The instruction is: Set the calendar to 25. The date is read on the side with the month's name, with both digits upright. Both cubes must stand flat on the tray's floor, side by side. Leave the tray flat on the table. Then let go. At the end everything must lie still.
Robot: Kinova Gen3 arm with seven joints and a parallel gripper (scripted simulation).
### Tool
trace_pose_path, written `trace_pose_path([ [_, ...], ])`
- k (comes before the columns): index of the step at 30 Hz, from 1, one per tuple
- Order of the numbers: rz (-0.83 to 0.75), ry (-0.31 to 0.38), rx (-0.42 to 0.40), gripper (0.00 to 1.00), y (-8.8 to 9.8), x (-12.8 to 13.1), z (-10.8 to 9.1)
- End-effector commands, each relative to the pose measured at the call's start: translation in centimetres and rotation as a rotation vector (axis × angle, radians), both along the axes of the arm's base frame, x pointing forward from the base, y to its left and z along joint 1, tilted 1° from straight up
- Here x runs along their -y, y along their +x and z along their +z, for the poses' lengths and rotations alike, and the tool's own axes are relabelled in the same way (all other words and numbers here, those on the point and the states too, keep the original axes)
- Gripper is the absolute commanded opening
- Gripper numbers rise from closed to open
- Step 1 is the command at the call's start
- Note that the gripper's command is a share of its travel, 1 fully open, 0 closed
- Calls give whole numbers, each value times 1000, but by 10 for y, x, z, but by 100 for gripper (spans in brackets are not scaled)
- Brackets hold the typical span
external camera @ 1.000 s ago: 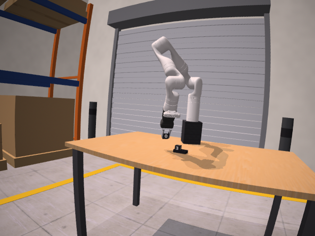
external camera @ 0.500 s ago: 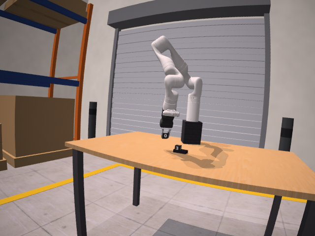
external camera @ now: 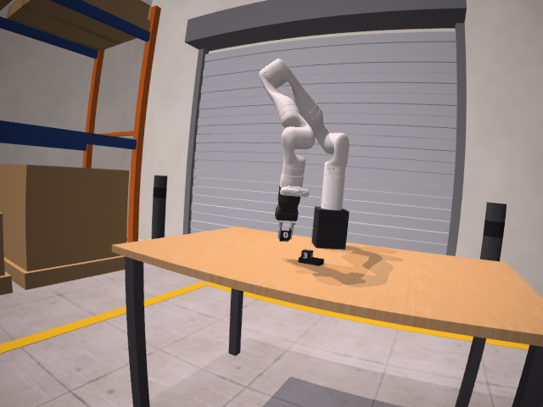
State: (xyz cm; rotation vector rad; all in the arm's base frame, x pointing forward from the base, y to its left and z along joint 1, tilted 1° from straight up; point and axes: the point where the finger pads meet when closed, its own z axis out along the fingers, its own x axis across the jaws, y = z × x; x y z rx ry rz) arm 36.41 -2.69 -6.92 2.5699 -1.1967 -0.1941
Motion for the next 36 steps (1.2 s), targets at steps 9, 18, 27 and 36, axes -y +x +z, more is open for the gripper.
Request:
trace_pose_path([
  [9,-11,50,62,60,-4,6,7],
  [18,-10,60,71,60,-5,5,8],
  [27,-11,66,89,60,-3,7,7],
  [36,-10,101,160,60,1,13,4],
])
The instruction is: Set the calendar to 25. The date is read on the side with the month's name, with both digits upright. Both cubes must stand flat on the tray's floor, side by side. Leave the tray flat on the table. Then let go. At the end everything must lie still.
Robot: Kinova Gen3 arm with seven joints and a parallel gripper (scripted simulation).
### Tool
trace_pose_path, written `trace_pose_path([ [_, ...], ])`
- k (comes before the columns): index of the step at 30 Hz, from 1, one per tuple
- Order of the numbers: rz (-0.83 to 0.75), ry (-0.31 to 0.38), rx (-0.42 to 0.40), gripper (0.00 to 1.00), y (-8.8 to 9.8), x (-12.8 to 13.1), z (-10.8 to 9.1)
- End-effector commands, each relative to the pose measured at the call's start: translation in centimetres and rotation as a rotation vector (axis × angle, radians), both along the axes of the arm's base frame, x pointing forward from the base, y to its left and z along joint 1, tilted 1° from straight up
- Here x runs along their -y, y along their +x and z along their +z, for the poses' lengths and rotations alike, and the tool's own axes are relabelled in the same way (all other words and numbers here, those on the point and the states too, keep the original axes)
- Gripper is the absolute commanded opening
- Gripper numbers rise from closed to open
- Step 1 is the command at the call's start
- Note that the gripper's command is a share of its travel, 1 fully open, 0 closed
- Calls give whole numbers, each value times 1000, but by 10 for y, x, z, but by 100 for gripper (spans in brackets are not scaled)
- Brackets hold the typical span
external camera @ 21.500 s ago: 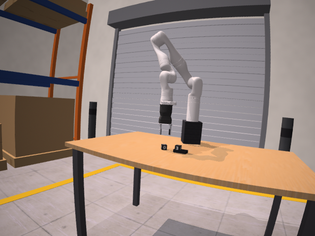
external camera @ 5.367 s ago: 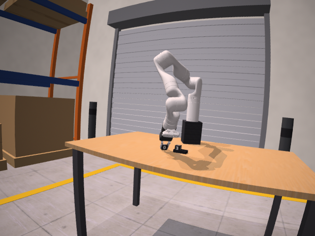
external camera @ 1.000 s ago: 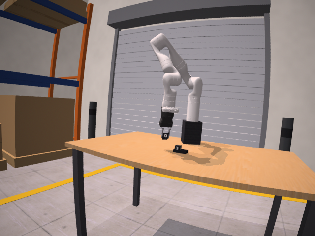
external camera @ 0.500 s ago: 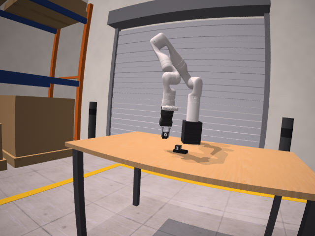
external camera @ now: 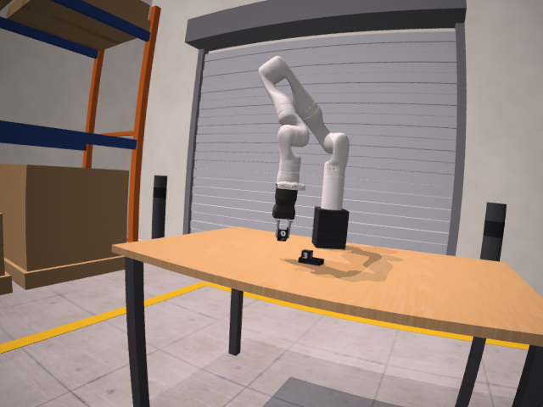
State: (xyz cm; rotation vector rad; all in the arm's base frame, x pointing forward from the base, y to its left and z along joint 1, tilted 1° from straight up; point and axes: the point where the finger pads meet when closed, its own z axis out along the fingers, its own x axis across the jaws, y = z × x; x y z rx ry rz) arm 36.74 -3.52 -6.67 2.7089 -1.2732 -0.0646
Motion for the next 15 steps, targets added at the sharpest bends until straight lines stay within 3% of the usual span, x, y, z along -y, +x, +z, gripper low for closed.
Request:
trace_pose_path([
  [1,-7,3,11,60,-2,5,2],
  [15,-3,97,106,60,-6,2,4],
])
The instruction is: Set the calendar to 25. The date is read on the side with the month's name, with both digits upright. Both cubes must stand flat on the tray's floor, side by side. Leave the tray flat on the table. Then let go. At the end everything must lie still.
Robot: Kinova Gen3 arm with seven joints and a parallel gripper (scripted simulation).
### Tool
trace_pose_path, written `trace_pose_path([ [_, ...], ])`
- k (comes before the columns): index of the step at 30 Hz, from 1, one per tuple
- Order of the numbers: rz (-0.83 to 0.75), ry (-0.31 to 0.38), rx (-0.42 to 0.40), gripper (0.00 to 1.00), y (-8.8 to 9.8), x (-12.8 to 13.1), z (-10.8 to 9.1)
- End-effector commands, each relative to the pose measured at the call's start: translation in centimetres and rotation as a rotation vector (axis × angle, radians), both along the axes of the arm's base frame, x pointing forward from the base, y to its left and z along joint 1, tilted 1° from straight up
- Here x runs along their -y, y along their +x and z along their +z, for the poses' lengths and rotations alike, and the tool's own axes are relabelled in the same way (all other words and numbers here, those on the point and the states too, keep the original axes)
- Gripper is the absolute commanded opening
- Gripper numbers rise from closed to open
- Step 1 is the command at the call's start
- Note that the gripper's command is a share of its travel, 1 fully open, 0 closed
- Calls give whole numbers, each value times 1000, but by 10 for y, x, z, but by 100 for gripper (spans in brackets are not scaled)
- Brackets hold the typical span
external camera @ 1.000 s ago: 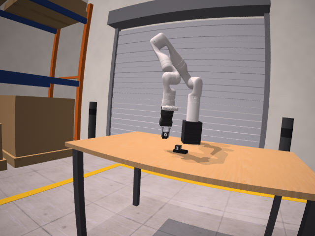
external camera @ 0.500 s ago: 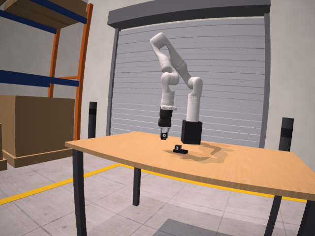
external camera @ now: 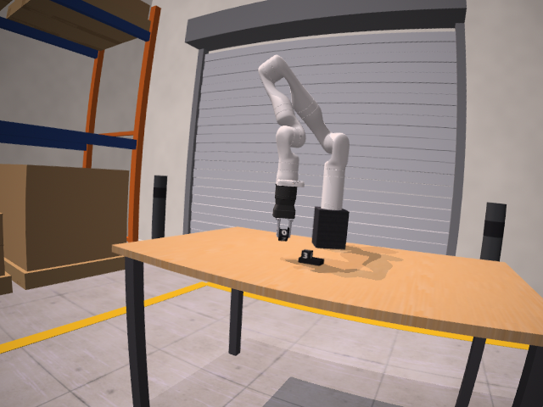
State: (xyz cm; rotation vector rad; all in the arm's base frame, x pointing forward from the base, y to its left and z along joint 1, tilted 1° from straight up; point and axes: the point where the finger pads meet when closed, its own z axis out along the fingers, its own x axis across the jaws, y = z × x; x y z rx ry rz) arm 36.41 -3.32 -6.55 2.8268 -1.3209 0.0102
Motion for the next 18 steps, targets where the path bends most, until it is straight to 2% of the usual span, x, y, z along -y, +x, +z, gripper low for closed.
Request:
trace_pose_path([
  [1,-9,10,11,60,-4,4,3],
  [18,-7,36,25,60,-7,1,4],
])
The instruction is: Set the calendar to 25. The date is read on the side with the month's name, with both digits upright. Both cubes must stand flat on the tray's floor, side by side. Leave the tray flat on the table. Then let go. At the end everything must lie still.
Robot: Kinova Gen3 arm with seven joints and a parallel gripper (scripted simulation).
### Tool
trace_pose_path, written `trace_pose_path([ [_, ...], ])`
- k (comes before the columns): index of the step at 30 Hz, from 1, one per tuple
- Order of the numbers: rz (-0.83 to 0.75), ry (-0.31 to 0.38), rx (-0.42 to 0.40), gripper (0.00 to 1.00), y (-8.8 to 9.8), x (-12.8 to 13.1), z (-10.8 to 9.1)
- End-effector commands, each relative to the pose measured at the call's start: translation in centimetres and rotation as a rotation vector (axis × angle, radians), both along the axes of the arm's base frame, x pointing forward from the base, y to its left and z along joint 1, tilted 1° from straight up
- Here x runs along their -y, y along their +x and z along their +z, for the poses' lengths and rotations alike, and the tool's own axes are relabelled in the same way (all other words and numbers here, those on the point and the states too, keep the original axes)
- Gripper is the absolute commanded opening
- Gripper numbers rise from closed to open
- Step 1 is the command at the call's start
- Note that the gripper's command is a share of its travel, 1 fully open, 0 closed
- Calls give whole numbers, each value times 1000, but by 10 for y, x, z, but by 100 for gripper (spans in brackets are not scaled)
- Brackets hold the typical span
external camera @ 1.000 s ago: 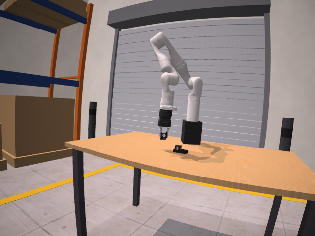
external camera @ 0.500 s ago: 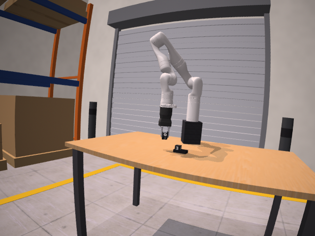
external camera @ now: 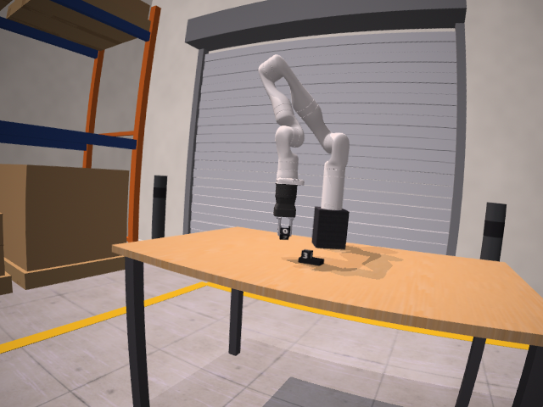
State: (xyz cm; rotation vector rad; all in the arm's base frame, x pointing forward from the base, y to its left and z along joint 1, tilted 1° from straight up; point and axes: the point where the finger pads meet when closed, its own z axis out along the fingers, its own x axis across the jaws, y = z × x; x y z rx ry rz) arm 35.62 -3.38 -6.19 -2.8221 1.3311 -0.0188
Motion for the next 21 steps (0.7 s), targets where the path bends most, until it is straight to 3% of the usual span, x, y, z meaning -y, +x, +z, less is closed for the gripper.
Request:
trace_pose_path([
  [1,0,-1,2,60,1,0,1],
  [21,2,5,10,60,-2,4,-2],
])
